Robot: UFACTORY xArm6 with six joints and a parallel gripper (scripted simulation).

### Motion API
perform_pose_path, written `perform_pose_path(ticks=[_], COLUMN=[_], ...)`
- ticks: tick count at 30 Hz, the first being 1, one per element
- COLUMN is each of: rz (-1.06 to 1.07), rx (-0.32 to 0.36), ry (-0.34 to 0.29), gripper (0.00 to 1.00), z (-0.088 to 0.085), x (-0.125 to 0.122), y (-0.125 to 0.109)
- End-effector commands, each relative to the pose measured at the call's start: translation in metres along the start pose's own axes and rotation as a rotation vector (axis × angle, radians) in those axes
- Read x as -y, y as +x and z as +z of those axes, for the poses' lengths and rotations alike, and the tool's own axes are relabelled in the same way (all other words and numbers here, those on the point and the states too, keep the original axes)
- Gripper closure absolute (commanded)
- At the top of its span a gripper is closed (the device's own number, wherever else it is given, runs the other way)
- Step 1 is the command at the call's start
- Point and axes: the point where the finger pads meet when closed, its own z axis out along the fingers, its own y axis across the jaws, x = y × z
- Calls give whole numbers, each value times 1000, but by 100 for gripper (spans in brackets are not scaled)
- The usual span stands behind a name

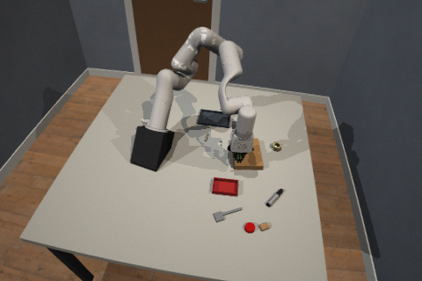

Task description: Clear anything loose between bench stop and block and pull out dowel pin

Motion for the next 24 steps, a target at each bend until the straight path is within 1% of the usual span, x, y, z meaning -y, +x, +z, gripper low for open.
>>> perform_pose_path(ticks=[1, 24], rz=[-3, -3], rx=[3, 2], ry=[-3, -3], gripper=[73, 73], z=[-1, 2], x=[-2, -2], y=[0, 0])
